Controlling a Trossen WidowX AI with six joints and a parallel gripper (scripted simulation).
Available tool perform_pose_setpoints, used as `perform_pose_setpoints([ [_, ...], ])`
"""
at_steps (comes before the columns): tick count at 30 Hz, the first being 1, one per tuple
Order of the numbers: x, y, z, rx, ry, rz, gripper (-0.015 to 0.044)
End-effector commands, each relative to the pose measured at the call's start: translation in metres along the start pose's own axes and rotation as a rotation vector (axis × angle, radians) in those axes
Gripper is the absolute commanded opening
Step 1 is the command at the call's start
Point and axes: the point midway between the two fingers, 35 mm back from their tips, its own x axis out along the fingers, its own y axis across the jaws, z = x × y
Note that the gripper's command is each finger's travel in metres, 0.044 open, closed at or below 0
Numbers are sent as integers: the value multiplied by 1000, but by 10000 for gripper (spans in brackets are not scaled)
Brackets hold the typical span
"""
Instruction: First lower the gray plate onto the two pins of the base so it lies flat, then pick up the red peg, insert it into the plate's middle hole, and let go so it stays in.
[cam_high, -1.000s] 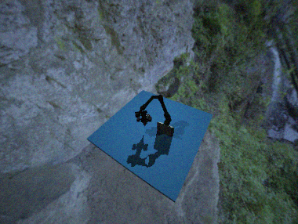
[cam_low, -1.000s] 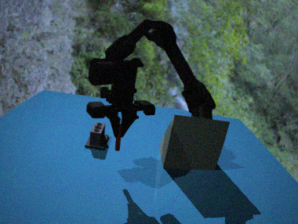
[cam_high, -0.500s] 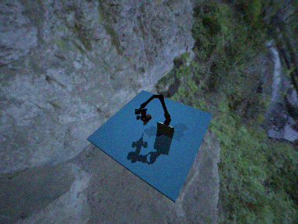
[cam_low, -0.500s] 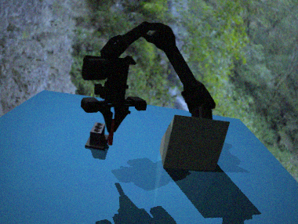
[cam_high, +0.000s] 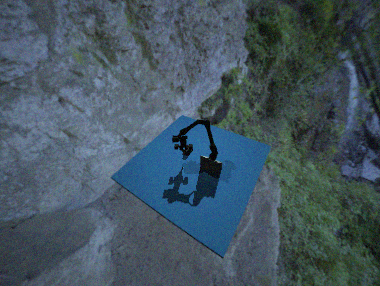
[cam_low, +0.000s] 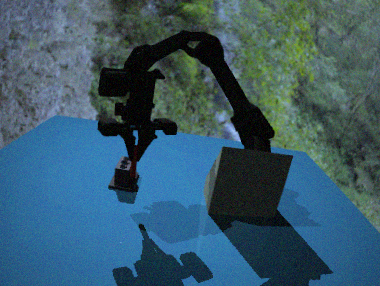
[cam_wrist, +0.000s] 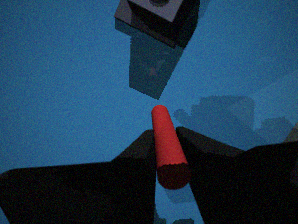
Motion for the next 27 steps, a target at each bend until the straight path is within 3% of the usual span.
perform_pose_setpoints([
  [1, -4, 0, 15, 4, -2, 12, 0],
  [27, -3, -14, 92, 23, -25, 0, 0],
])
